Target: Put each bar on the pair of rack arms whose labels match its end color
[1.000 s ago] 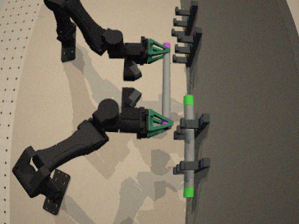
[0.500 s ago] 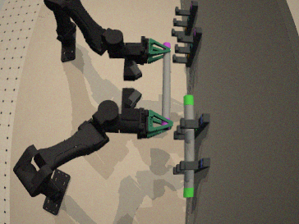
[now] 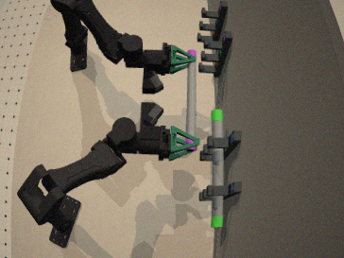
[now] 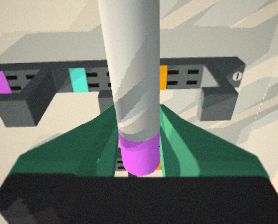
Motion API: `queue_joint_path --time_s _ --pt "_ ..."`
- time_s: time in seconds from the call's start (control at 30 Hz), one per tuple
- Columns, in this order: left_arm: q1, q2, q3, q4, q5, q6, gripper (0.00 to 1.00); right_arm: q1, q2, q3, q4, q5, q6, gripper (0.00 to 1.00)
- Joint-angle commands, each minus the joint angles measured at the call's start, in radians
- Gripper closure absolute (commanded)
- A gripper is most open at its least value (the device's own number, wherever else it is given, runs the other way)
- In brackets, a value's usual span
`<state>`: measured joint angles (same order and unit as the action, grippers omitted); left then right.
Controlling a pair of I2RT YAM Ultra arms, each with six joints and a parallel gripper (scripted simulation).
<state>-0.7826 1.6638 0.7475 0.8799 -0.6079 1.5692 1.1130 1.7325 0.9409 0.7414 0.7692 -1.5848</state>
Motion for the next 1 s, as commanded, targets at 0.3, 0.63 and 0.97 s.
queue_joint_path --time_s 0.3,0.63,0.97 --pt "0.008 -0.016 0.029 0.005 0.004 -0.010 1.00 0.004 -0.008 0.001 0.043 0.004 0.013 0.32" --pt "0.008 -0.035 0.040 -0.024 0.004 -0.009 1.00 0.004 -0.008 0.001 0.044 0.004 0.012 0.09" --pt "0.008 -0.051 0.047 -0.044 0.003 -0.011 1.00 0.004 -0.008 0.001 0.042 0.004 0.013 0.00"
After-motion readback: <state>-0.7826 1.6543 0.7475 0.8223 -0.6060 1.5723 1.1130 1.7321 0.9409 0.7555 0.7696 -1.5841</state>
